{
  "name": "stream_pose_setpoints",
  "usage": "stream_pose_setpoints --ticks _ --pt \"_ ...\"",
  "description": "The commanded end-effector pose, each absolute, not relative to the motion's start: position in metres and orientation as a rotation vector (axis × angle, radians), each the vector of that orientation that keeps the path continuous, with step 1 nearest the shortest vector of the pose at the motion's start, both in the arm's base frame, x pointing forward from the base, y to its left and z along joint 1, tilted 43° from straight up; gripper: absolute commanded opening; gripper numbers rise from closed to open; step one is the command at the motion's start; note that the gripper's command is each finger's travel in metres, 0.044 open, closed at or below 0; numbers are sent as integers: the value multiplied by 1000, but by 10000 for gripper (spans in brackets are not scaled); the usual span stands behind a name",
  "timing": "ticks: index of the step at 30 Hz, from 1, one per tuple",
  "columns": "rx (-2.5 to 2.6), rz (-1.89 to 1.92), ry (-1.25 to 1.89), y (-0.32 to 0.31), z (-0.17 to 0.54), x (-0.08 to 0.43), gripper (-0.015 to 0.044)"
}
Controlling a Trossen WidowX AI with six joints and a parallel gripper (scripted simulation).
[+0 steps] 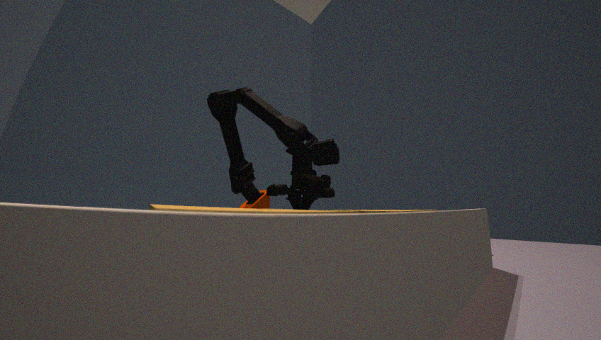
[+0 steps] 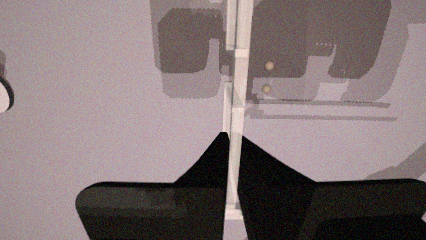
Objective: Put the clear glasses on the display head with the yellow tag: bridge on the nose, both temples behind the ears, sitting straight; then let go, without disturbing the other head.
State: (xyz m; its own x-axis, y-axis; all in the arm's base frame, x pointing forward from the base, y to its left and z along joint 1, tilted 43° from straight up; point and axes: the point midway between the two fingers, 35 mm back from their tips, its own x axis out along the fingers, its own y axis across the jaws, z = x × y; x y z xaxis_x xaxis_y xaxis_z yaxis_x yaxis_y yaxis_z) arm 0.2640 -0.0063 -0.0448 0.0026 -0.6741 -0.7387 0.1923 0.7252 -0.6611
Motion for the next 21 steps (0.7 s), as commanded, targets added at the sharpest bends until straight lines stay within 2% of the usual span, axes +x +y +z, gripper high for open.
stream_pose_setpoints --ticks 1,21 --pt "-439 -714 1416 -11 -48 263 0" --pt "-440 -716 1415 -24 -61 262 0"
